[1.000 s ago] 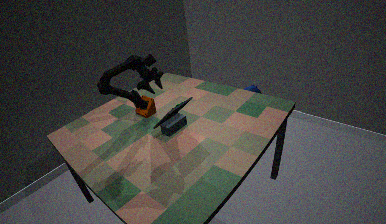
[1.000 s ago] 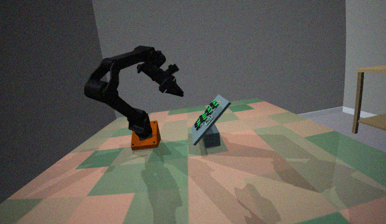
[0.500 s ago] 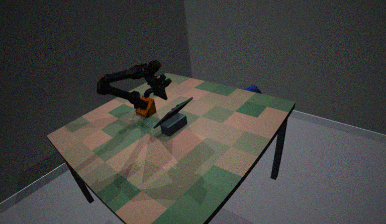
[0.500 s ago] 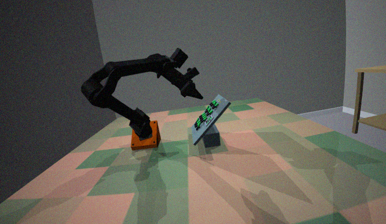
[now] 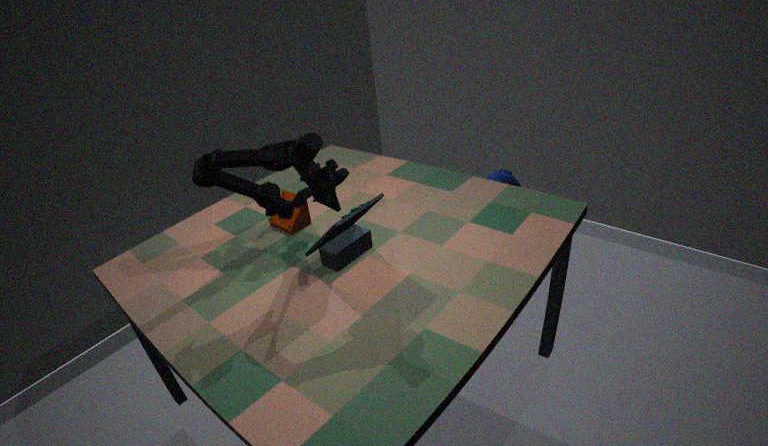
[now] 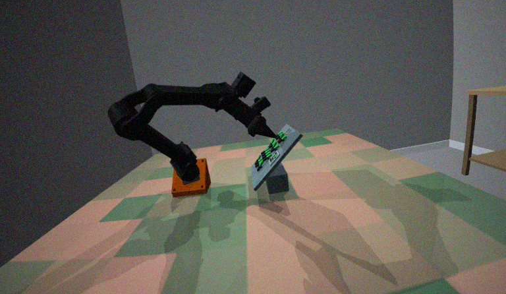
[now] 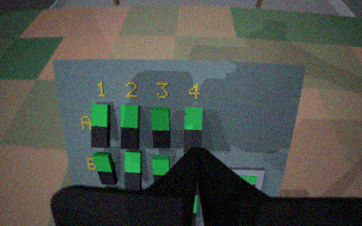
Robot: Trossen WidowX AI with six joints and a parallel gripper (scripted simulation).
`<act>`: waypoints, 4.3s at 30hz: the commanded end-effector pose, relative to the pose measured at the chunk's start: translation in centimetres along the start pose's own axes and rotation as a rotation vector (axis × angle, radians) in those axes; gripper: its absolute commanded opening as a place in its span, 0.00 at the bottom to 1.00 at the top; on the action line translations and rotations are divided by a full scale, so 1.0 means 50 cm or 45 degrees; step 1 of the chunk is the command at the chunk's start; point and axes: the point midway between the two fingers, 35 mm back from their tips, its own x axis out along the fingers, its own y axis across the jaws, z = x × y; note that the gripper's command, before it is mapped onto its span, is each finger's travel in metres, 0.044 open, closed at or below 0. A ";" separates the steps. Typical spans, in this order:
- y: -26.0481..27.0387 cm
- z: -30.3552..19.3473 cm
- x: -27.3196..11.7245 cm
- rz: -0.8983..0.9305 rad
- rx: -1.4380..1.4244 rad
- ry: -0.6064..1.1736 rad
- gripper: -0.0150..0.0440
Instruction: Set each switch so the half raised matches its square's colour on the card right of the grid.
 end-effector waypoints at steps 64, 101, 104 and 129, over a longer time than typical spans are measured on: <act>0.004 -0.004 0.043 0.007 -0.010 0.000 0.25; 0.154 -0.161 -0.088 0.016 -0.009 0.038 0.25; 0.157 -0.163 -0.046 0.020 -0.008 0.019 0.25; 0.153 -0.166 0.028 0.012 -0.008 0.002 0.25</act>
